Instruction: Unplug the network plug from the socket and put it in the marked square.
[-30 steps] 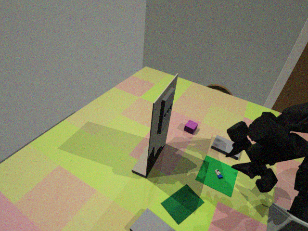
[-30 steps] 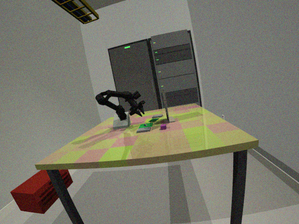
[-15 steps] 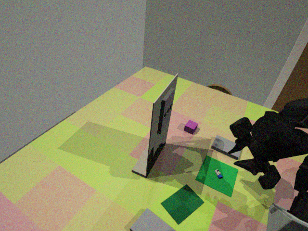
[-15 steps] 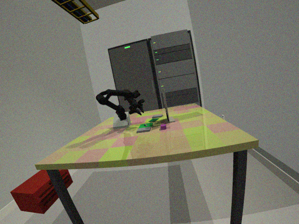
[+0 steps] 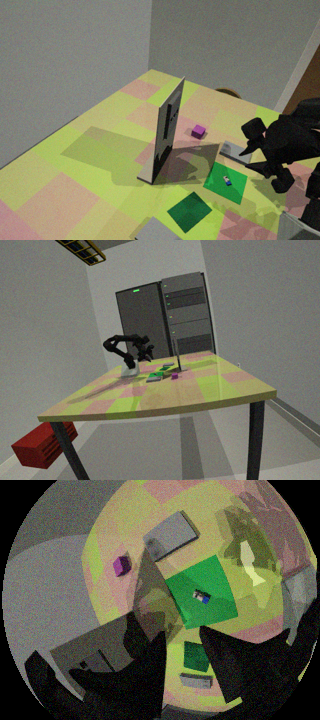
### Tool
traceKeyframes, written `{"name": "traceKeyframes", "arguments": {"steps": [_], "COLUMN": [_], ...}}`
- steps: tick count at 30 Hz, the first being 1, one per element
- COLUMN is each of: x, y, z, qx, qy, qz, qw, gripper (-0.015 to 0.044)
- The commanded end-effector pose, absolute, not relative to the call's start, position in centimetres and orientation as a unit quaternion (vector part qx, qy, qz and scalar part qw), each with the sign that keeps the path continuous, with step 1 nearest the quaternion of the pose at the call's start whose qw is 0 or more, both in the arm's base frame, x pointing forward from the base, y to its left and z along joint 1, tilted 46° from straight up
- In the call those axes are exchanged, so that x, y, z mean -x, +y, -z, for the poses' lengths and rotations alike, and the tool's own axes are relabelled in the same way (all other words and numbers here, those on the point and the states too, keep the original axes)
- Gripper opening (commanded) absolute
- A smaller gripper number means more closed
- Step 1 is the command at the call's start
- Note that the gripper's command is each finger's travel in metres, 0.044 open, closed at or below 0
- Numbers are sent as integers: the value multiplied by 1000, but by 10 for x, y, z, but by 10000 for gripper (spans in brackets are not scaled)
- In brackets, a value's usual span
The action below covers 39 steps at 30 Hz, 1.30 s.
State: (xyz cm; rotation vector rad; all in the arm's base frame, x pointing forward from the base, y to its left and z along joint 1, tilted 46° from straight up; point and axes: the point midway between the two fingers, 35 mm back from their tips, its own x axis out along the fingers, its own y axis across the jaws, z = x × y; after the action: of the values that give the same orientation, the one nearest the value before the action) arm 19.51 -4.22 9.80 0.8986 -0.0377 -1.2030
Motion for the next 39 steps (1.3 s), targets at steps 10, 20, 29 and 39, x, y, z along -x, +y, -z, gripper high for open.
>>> {"name": "traceKeyframes", "arguments": {"steps": [10,20,29,39], "x": [-204,-206,-205,-205], "y": [-14,7,26,31], "z": [-122,-144,-166,-172], "qx": [-415,-415,-415,-414], "qy": [-1,8,12,13], "qz": [536,529,523,521], "qw": [735,740,745,746], "gripper": [156,156,156,287]}}
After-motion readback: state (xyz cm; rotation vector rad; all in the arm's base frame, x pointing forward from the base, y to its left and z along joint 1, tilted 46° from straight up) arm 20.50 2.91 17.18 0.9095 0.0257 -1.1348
